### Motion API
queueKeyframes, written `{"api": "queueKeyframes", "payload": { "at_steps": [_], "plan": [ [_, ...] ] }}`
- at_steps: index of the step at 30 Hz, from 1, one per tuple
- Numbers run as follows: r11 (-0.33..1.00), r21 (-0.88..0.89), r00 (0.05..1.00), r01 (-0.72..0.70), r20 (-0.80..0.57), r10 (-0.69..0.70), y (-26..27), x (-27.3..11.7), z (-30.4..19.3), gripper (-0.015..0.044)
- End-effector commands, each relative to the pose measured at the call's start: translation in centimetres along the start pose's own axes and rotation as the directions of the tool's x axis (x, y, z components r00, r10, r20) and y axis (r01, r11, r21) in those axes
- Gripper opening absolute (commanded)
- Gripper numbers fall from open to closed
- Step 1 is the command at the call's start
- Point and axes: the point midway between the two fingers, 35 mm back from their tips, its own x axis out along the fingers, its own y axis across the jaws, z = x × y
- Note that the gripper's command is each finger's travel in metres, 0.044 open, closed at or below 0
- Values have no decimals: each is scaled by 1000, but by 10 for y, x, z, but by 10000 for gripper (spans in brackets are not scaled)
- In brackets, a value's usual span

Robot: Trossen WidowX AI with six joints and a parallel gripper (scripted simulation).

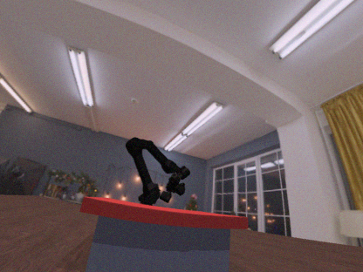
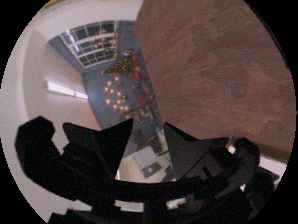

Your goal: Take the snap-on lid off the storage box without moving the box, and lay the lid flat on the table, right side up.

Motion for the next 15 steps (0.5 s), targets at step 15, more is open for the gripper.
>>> {"api": "queueKeyframes", "payload": {
  "at_steps": [15],
  "plan": [
    [924, 281, 615, -260, 785, -65, -27, -168, 146, 235]
  ]
}}
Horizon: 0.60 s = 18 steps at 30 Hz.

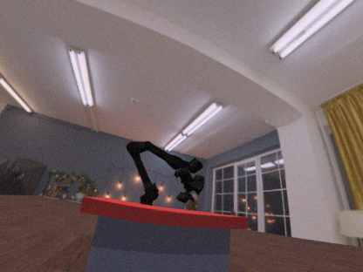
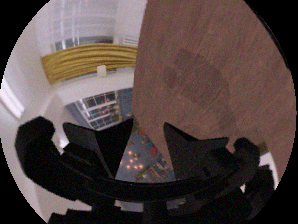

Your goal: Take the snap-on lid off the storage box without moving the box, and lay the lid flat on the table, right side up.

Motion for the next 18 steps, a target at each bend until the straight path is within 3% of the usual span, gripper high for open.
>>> {"api": "queueKeyframes", "payload": {
  "at_steps": [1, 5, 11, 13, 18],
  "plan": [
    [996, 86, 982, -23, 191, 6, 1, -22, 46, 235],
    [986, 161, 946, -53, 325, -2, -5, -43, 77, 235],
    [931, 324, 788, -166, 611, -72, -30, -107, 139, 235],
    [922, 340, 766, -183, 638, -83, -33, -115, 145, 235],
    [840, 433, 572, -327, 799, -189, -62, -180, 178, 235]
  ]
}}
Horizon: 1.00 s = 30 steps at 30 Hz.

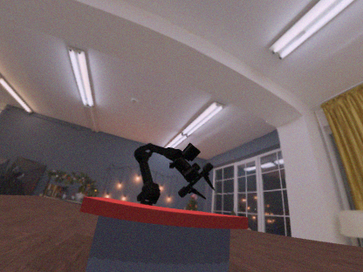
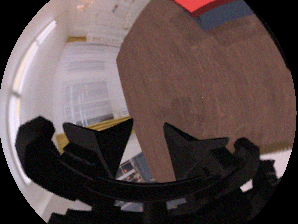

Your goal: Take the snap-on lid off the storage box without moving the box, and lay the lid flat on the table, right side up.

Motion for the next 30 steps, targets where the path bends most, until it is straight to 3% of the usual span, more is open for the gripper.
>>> {"api": "queueKeyframes", "payload": {
  "at_steps": [1, 6, 13, 19, 27, 30],
  "plan": [
    [991, 128, 983, -26, 184, 3, 2, -14, 51, 235],
    [965, 251, 930, -77, 367, -21, -5, -38, 102, 235],
    [863, 444, 729, -242, 670, -139, -37, -108, 188, 235],
    [816, 486, 637, -314, 745, -198, -53, -138, 210, 235],
    [816, 486, 637, -314, 745, -198, -55, -136, 210, 235],
    [816, 486, 637, -314, 745, -198, -76, -117, 215, 235]
  ]
}}
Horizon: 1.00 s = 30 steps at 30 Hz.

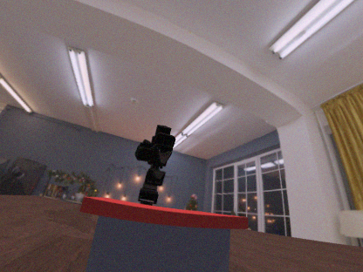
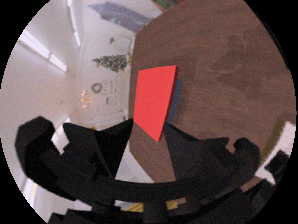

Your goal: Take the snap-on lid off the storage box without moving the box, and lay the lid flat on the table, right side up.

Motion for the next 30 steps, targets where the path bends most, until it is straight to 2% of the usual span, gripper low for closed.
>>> {"api": "queueKeyframes", "payload": {
  "at_steps": [1, 4, 30],
  "plan": [
    [999, 11, 999, 33, 4, -34, -34, 23, 1, 235],
    [999, 11, 999, 34, 4, -34, -49, 33, 1, 235],
    [999, 10, 999, 33, 5, -33, -47, 66, 1, 235]
  ]
}}
